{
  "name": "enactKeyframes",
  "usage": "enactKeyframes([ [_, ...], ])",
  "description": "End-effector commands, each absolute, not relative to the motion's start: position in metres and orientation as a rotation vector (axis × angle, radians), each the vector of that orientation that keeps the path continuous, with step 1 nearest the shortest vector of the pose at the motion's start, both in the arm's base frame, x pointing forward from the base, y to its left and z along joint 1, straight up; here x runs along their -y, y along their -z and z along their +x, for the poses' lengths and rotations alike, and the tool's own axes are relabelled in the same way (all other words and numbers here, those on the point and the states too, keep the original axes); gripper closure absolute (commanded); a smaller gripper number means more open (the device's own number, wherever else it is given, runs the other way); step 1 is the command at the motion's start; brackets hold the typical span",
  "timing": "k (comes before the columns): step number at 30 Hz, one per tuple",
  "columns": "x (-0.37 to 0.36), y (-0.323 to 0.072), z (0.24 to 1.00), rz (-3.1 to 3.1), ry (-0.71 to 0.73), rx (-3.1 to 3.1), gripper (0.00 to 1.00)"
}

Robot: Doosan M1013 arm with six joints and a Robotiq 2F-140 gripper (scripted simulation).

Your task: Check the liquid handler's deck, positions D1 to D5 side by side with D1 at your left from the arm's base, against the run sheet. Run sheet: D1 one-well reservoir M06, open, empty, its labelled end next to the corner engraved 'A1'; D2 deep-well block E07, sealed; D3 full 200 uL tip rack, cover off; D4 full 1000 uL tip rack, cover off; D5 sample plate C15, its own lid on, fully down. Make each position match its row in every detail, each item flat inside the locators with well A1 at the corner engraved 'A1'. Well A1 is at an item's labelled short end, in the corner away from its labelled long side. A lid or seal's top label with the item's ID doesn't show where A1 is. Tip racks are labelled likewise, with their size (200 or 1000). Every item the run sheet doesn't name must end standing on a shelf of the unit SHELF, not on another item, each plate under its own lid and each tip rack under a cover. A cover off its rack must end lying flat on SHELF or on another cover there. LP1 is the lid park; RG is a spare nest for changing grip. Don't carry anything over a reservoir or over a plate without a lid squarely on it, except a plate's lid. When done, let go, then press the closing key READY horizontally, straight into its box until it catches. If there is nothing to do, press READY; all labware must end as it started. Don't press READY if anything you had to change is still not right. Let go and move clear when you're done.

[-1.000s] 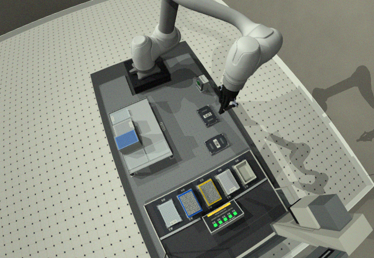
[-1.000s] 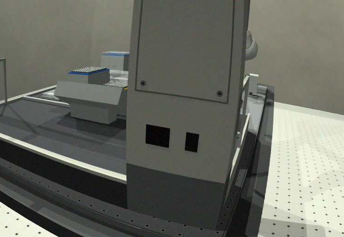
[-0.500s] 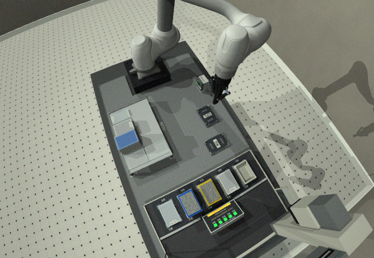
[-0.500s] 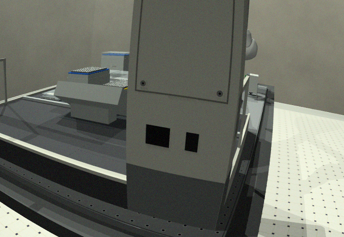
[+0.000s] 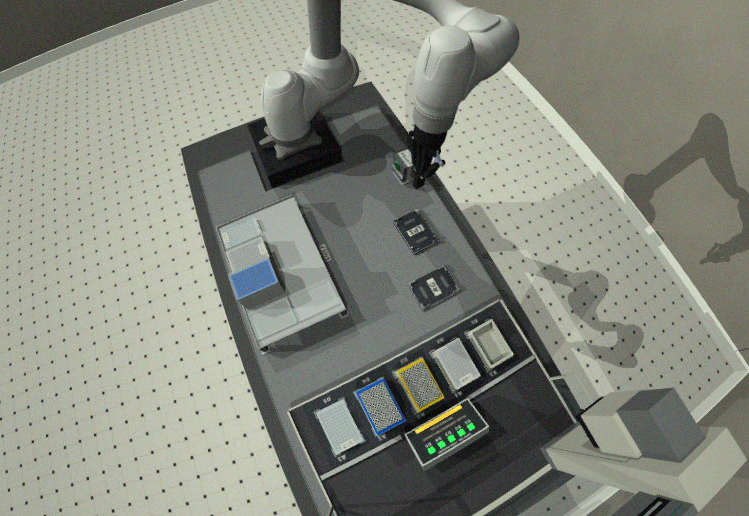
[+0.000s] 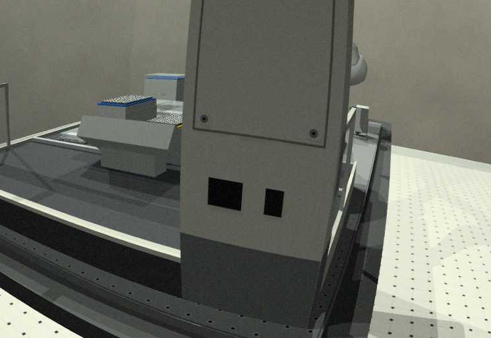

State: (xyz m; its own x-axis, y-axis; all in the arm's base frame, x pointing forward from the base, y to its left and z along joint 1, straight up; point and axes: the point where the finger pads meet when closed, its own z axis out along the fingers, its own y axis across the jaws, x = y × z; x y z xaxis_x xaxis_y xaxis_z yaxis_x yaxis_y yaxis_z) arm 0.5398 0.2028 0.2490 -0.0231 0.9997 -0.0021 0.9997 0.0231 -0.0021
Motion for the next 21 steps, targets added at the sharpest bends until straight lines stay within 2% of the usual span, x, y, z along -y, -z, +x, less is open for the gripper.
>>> enactKeyframes([
  [1, -0.203, -0.25, 0.535, 2.196, 0.003, -2.246, 0.9],
  [21, -0.207, -0.25, 0.445, 2.196, 0.003, -2.246, 0.9],
])
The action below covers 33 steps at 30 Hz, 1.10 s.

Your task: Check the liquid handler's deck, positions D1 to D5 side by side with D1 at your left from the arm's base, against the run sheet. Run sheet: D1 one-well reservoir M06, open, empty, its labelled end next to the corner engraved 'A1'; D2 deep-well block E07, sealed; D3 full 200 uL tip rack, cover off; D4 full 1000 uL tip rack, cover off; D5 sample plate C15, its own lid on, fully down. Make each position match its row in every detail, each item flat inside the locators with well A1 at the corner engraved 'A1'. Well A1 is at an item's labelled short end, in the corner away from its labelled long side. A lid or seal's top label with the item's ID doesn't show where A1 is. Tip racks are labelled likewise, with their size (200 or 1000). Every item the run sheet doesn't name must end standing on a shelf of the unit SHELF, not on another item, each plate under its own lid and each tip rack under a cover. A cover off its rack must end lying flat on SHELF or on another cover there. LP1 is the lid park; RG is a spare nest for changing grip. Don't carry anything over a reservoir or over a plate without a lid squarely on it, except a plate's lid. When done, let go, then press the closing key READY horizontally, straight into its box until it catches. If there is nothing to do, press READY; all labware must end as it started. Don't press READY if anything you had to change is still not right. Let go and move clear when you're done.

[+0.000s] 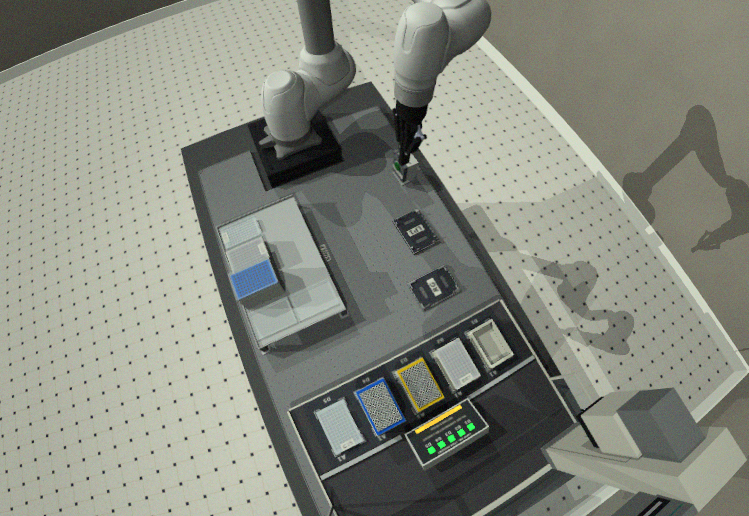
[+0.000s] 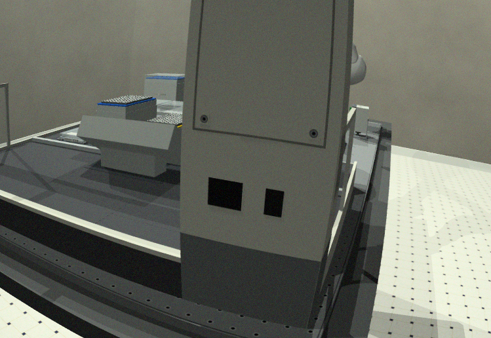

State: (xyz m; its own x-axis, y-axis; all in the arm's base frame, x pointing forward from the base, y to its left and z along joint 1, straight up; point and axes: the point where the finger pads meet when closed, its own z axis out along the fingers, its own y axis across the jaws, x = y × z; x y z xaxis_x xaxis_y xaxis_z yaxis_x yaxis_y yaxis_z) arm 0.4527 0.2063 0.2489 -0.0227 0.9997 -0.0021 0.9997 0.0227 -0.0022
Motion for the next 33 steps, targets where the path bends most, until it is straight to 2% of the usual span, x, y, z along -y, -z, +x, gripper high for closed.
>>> enactKeyframes([
  [1, -0.207, -0.25, 0.44, -2.196, -0.003, 2.246, 0.9],
  [25, -0.212, -0.25, 0.33, -2.196, -0.003, 2.246, 0.9],
  [33, -0.212, -0.243, 0.33, -2.196, -0.003, 2.246, 0.9],
])
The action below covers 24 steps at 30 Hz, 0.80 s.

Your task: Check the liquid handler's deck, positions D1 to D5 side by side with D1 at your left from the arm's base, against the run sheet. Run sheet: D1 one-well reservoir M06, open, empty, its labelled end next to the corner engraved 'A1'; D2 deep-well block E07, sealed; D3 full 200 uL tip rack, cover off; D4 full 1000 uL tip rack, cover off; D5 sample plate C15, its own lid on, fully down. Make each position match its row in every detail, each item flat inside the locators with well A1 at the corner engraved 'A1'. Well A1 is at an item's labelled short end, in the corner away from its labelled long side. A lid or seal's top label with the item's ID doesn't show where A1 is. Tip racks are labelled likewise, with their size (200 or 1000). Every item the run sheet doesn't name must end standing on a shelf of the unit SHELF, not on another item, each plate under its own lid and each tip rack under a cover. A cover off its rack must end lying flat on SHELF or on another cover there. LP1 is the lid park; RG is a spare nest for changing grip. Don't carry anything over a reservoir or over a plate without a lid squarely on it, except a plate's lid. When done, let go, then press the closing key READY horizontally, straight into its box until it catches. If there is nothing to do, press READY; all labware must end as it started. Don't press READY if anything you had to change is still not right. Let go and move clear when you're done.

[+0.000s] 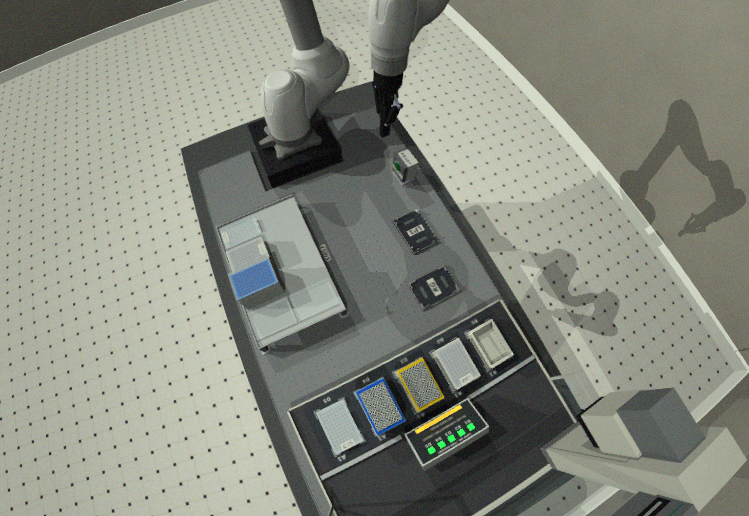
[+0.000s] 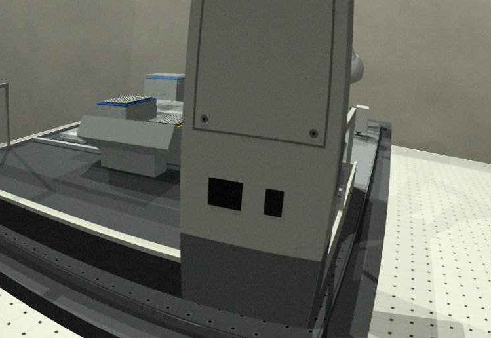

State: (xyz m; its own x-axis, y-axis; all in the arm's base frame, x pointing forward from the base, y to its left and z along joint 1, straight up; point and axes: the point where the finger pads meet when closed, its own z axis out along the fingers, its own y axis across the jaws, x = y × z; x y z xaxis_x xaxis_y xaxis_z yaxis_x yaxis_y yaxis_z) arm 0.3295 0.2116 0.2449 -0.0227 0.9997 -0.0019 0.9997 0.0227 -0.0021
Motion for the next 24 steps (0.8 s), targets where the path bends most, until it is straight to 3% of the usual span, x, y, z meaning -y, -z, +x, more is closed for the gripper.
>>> enactKeyframes([
  [1, -0.212, -0.242, 0.33, -2.196, -0.003, 2.246, 0.9],
  [24, -0.212, -0.207, 0.33, -2.196, -0.003, 2.246, 0.9],
])
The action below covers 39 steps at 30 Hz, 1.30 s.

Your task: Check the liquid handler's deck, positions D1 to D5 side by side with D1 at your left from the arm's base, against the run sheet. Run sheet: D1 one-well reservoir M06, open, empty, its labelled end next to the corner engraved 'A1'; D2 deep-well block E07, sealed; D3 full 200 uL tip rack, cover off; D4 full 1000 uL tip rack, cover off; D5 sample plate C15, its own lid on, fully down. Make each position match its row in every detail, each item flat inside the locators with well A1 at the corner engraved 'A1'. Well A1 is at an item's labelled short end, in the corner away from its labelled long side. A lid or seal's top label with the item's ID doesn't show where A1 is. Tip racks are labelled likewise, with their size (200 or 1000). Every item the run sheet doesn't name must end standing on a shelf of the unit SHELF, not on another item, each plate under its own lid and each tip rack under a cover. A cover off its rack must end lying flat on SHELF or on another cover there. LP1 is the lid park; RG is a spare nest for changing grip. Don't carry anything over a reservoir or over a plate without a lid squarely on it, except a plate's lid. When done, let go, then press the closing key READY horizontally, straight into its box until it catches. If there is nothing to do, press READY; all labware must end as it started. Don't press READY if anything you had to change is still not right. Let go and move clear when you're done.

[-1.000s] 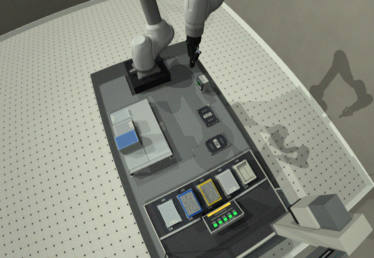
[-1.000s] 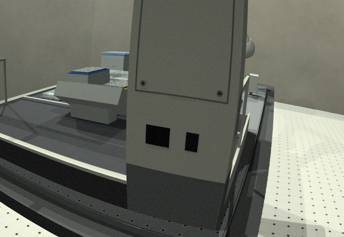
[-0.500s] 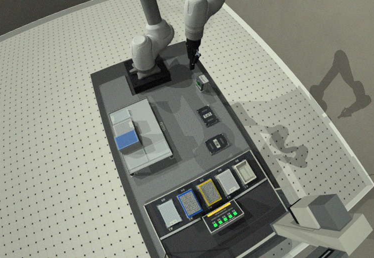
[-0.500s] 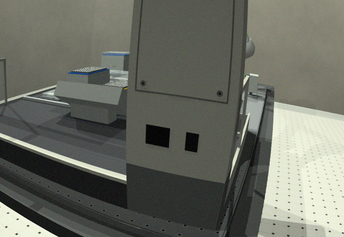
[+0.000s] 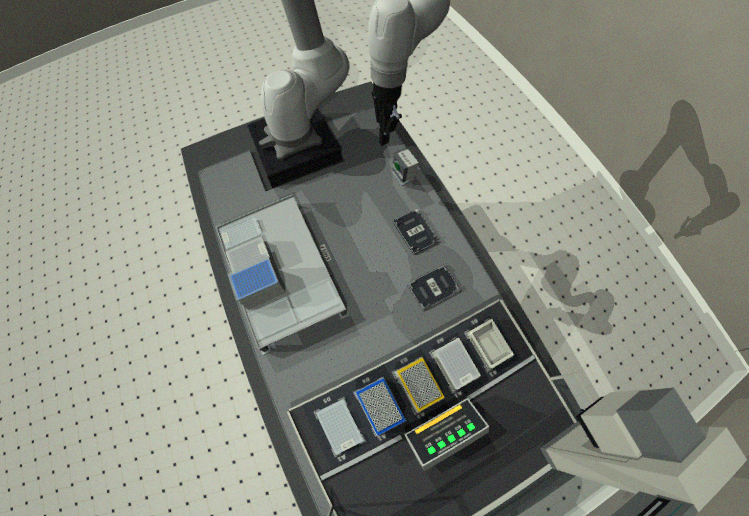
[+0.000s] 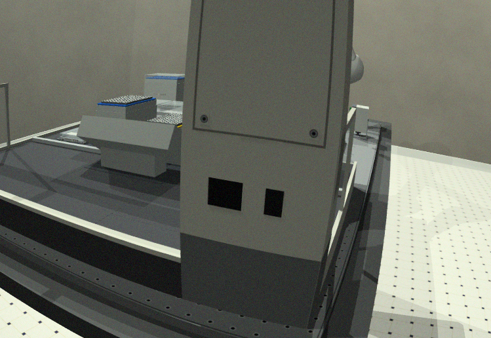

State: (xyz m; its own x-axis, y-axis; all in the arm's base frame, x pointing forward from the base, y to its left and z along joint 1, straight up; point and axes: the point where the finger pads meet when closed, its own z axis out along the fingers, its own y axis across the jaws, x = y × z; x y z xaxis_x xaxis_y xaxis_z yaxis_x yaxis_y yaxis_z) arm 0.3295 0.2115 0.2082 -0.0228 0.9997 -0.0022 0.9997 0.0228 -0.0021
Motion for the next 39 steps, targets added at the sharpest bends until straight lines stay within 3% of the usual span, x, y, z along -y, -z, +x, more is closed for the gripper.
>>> enactKeyframes([
  [1, -0.212, -0.205, 0.33, 2.196, 0.003, -2.246, 0.9],
  [39, -0.212, -0.148, 0.33, 2.196, 0.003, -2.246, 0.9],
])
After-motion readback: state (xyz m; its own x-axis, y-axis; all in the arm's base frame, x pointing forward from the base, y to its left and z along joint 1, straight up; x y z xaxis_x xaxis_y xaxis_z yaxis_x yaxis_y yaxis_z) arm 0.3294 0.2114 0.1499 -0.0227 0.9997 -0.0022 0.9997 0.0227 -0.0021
